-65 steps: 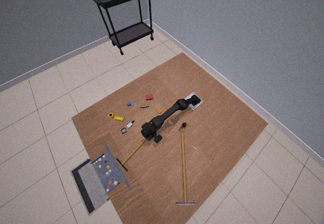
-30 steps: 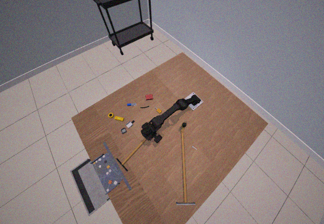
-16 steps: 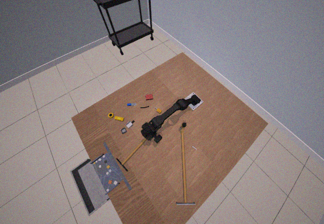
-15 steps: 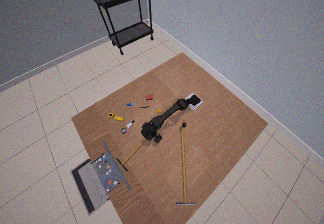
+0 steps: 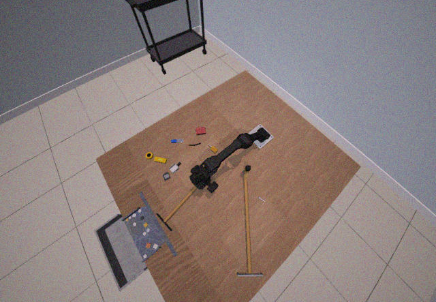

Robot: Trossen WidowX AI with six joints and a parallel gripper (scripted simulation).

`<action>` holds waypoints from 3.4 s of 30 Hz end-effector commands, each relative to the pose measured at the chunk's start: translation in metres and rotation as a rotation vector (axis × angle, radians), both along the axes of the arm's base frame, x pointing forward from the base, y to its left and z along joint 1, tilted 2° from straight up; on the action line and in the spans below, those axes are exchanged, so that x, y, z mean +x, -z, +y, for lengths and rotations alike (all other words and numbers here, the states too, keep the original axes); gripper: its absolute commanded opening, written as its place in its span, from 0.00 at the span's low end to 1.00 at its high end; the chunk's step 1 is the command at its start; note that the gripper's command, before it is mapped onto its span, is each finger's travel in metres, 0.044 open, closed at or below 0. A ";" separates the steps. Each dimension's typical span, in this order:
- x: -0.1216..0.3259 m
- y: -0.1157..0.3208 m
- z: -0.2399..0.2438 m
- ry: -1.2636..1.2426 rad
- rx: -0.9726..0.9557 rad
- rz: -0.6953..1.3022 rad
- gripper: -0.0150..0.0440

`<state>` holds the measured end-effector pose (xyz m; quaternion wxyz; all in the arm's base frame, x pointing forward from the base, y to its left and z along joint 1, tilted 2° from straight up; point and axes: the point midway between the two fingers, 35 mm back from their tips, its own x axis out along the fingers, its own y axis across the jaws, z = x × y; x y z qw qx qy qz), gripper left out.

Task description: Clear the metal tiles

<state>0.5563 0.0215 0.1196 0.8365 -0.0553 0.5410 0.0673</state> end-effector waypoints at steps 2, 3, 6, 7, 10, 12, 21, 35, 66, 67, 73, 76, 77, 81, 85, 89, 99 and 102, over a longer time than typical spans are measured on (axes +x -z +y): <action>0.000 0.000 0.000 0.000 0.000 0.000 0.25; 0.000 0.000 0.000 0.000 0.000 0.000 0.25; 0.000 0.000 0.000 0.000 0.000 0.000 0.25; 0.000 0.000 0.000 0.000 0.000 0.000 0.25; 0.000 0.000 0.000 0.000 0.000 -0.001 0.30; 0.000 -0.003 -0.002 0.001 0.002 -0.006 0.39; -0.006 -0.034 -0.019 0.008 0.021 -0.074 0.79; -0.026 -0.087 -0.048 0.034 0.065 -0.184 1.00; -0.100 -0.188 -0.097 0.099 0.173 -0.418 1.00; -0.102 -0.191 -0.098 0.101 0.176 -0.426 1.00; -0.120 -0.207 -0.103 0.108 0.189 -0.472 1.00; -0.129 -0.214 -0.106 0.111 0.195 -0.495 1.00; -0.132 -0.217 -0.106 0.112 0.197 -0.503 1.00; -0.144 -0.226 -0.109 0.116 0.204 -0.534 1.00; -0.156 -0.235 -0.111 0.118 0.209 -0.564 1.00; -0.169 -0.243 -0.112 0.120 0.214 -0.595 1.00; -0.200 -0.261 -0.112 0.121 0.221 -0.671 1.00; -0.210 -0.266 -0.112 0.121 0.222 -0.693 1.00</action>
